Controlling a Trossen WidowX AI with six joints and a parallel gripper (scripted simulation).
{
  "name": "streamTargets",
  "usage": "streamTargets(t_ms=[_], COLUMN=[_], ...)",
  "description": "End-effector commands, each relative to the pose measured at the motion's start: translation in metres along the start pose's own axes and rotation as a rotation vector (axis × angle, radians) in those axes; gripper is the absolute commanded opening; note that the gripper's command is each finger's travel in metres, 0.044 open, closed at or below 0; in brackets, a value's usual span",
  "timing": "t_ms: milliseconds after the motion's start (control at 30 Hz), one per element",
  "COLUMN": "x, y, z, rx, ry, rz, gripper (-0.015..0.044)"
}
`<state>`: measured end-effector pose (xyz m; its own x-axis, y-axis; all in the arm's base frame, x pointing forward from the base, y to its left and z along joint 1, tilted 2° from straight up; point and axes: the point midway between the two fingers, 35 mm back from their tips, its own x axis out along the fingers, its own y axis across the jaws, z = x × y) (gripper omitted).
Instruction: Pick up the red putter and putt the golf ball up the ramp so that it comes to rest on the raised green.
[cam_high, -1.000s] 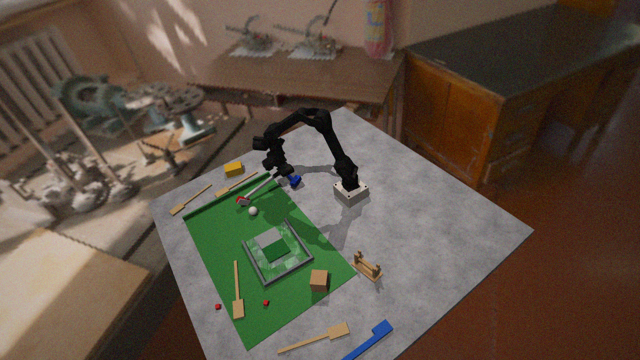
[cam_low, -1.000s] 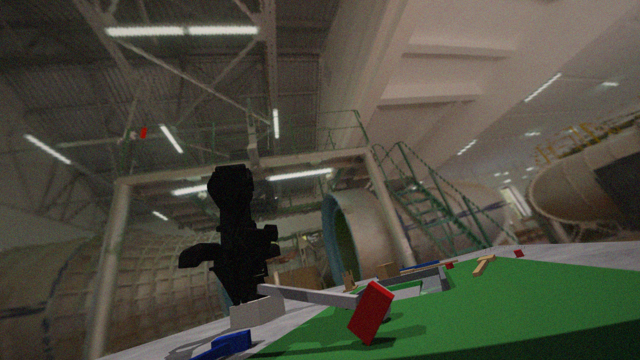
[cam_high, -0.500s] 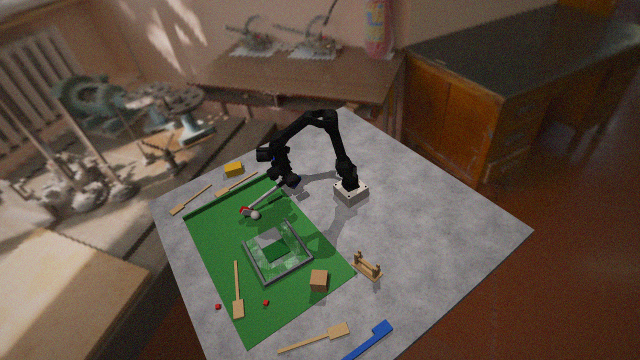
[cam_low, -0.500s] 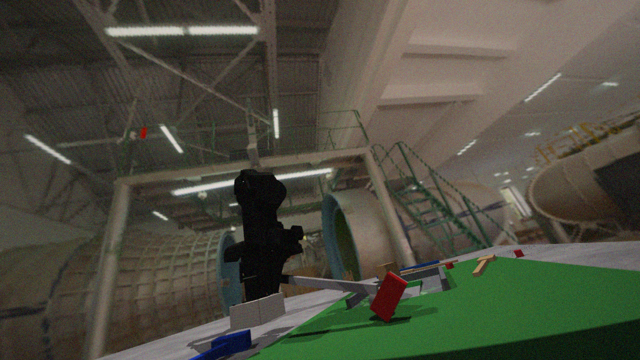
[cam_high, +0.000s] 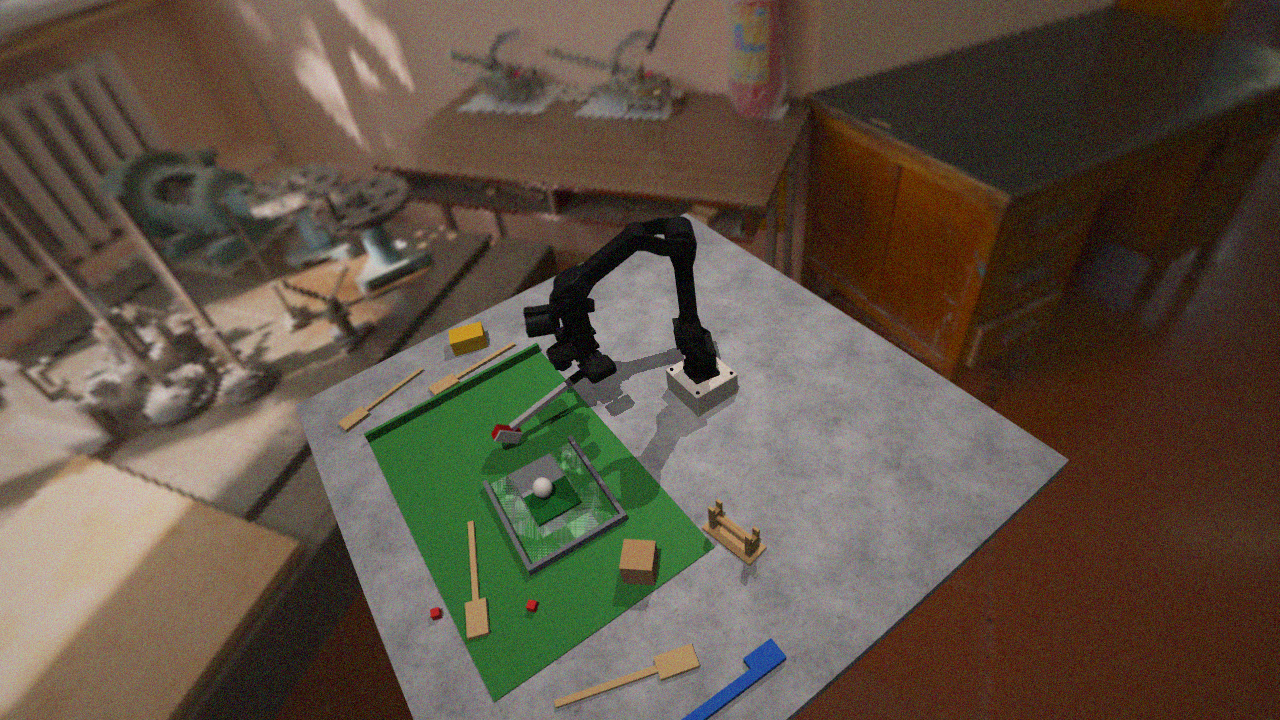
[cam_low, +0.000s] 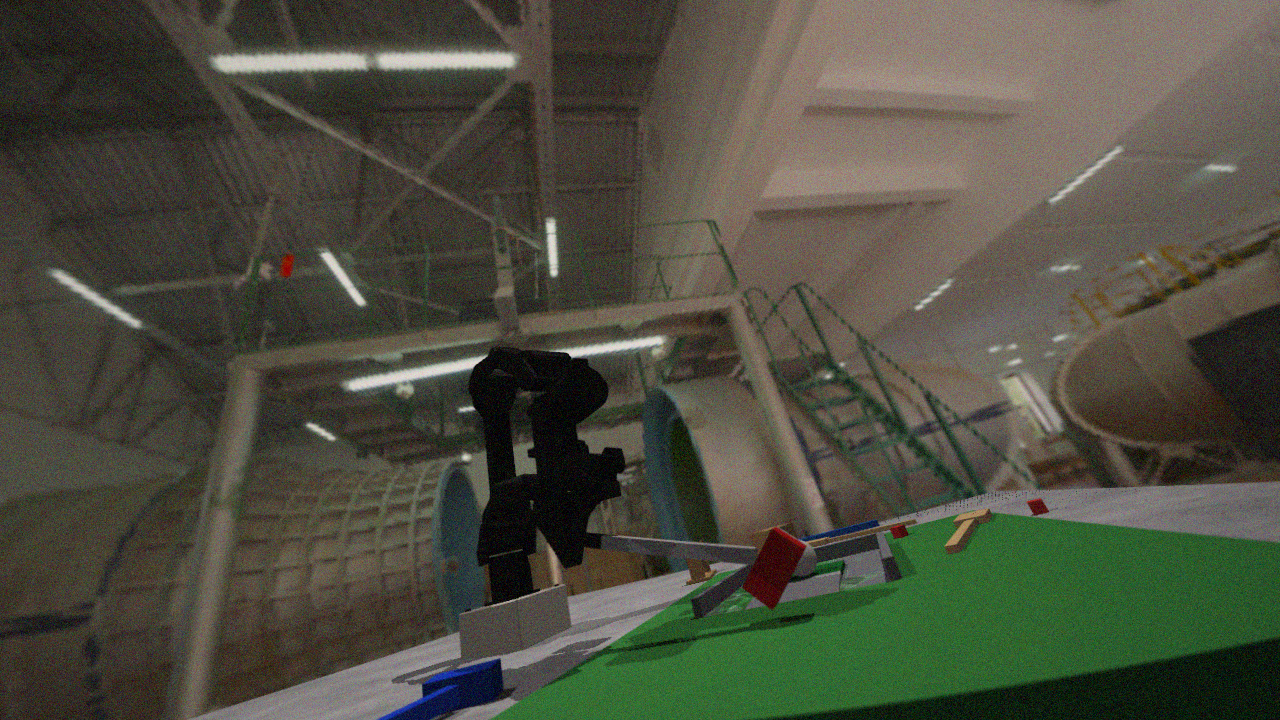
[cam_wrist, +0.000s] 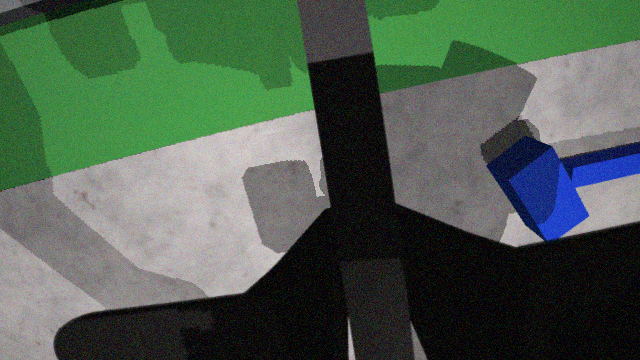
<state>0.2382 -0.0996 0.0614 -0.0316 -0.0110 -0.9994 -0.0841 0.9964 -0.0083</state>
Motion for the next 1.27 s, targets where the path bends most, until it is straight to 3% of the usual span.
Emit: streamTargets(t_ms=[0,167,1233], x=[-0.026,-0.046,-0.038], y=[-0.001,0.0,0.0], z=[0.003,0.001,0.001], rx=[0.007,0.007,0.001], ry=[-0.022,-0.022,-0.017], rz=[-0.01,-0.01,-0.009], gripper=[0.0,0.0,0.0])
